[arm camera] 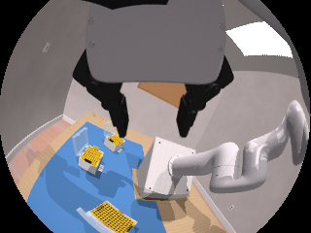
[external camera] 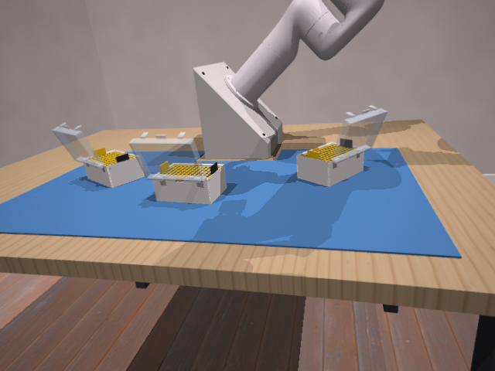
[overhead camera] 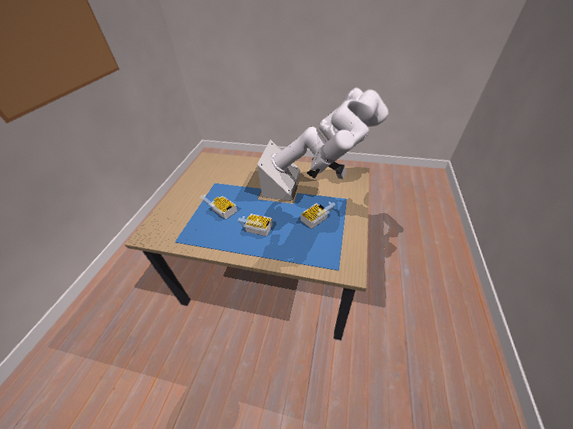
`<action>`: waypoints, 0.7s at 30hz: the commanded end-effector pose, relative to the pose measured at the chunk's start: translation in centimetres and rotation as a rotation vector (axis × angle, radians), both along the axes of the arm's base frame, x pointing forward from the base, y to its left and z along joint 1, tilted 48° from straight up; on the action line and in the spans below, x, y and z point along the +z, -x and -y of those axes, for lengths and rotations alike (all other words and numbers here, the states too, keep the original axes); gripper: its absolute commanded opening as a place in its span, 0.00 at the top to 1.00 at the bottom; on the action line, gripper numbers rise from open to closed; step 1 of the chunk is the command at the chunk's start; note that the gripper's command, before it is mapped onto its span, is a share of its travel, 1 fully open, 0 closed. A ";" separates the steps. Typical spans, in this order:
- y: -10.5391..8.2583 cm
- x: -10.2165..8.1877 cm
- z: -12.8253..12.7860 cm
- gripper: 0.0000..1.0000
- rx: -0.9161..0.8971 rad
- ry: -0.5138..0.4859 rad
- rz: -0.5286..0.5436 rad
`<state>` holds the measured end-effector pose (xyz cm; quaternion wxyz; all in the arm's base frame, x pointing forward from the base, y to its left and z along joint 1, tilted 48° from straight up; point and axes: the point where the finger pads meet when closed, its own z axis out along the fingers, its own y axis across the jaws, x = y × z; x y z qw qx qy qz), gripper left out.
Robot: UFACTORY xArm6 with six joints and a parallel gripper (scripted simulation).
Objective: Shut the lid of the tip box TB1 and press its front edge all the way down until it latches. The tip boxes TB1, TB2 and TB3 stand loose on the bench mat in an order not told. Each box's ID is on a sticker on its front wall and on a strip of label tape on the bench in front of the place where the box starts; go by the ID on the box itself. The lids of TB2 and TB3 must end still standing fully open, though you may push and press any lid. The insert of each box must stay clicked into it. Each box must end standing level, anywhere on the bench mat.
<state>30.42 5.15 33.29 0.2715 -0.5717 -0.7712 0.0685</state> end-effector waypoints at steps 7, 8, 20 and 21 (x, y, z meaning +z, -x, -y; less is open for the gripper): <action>-1.5 -3.0 1.3 1.00 -0.296 0.065 -0.112; -1.7 -3.4 1.5 1.00 -0.325 0.072 -0.125; -2.7 -6.5 2.9 1.00 -0.609 0.139 -0.256; -2.9 -7.0 3.1 1.00 -0.638 0.147 -0.271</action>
